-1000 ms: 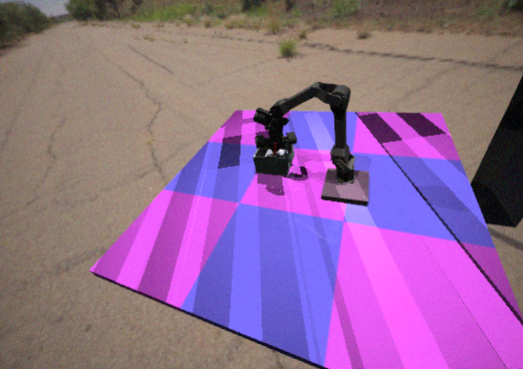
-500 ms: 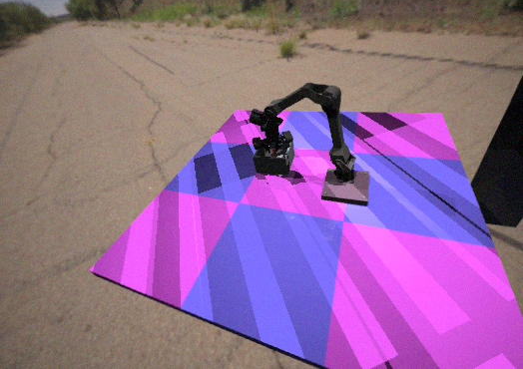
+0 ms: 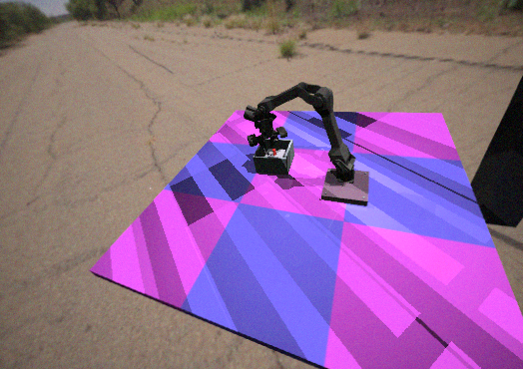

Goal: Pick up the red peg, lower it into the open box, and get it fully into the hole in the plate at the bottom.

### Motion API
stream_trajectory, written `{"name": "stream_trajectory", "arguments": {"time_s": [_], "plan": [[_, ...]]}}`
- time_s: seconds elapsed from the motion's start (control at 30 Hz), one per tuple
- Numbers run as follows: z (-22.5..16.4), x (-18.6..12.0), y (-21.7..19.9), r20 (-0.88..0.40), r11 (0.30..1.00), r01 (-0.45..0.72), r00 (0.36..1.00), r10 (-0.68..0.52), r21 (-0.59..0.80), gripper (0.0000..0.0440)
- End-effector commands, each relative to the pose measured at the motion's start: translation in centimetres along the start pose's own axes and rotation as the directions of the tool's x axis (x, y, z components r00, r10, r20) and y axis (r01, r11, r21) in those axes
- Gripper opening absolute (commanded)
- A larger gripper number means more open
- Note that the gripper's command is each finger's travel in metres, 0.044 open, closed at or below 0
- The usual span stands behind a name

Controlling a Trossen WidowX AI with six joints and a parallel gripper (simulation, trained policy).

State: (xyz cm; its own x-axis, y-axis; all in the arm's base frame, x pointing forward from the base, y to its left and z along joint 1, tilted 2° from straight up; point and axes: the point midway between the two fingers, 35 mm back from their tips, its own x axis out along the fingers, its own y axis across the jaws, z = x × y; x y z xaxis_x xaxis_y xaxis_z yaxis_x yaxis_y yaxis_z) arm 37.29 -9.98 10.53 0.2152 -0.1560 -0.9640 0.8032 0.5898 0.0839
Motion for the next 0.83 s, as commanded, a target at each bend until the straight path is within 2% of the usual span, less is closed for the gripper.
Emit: {"name": "stream_trajectory", "arguments": {"time_s": [0.0,0.8], "plan": [[0.7,0.3,0.1,-0.015,1.0,0.008,1.0,-0.008,-0.016,0.0124],[4.4,1.5,-1.9,-0.069,0.997,0.06,0.996,-0.063,-0.04,0.0122]]}}
